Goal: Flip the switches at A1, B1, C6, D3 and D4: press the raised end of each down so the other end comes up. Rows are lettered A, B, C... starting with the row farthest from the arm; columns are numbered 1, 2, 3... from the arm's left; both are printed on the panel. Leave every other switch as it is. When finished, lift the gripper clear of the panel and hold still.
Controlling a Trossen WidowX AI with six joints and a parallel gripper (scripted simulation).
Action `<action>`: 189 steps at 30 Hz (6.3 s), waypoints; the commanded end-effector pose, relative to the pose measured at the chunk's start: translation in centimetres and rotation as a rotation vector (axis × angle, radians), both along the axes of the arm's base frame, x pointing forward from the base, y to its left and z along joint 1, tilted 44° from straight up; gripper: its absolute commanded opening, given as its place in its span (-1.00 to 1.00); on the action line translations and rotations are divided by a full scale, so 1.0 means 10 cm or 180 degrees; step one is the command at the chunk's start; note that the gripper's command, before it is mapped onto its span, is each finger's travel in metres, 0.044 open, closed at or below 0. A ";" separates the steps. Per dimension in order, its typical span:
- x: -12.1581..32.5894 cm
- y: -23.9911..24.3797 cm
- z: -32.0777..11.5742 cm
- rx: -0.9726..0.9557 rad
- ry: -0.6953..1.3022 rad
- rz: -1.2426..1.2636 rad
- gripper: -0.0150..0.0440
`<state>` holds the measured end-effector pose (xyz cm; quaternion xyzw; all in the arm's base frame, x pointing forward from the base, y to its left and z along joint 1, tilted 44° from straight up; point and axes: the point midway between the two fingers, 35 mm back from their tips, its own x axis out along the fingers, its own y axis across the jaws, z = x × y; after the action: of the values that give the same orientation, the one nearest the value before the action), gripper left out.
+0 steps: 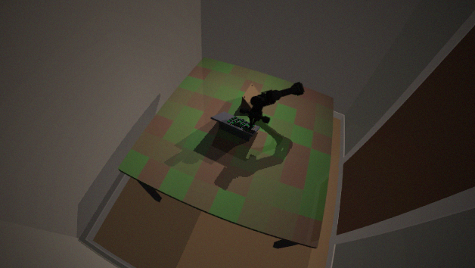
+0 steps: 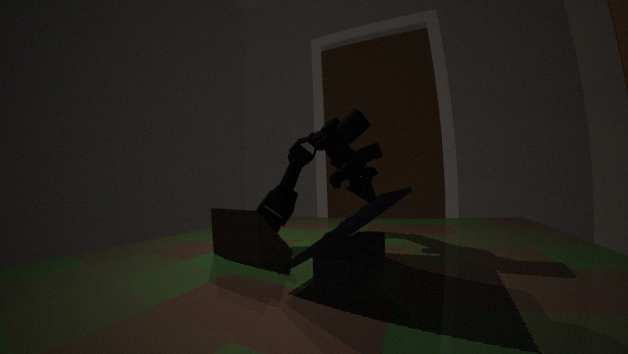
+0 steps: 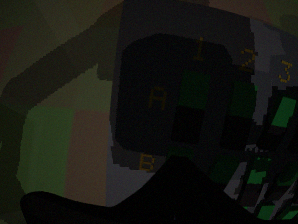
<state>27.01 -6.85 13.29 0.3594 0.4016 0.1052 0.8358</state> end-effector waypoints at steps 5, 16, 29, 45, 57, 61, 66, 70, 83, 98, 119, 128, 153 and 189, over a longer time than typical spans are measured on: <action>0.01 0.01 -0.02 0.0001 0.0016 -0.0004 -0.49; 0.02 0.01 -0.02 0.0001 0.0016 -0.0004 -0.49; -0.43 -0.30 0.33 -0.0010 -0.0026 -0.0062 -0.49; -0.87 -1.02 -0.74 -0.0034 -0.0023 -0.0058 -0.49; -0.58 -0.83 -0.98 -0.0024 0.0023 -0.0004 -0.49; -0.57 -0.82 -0.99 -0.0024 0.0022 -0.0004 -0.49; -0.53 -0.80 -1.03 -0.0025 0.0023 -0.0004 -0.49; -0.49 -0.77 -1.06 -0.0024 0.0021 -0.0004 -0.49; -0.48 -0.77 -1.07 -0.0024 0.0021 -0.0004 -0.49; -0.47 -0.76 -1.07 -0.0024 0.0021 -0.0004 -0.49; -0.45 -0.75 -1.09 -0.0024 0.0020 -0.0004 -0.49; -0.45 -0.74 -1.10 -0.0024 0.0020 -0.0004 -0.49; -0.90 -0.97 -0.69 -0.0033 -0.0026 -0.0061 -0.49; -0.72 -0.01 -0.66 -0.0003 0.0029 -0.0004 -0.49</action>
<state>19.53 -7.22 6.86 0.3589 0.4061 0.1011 0.8343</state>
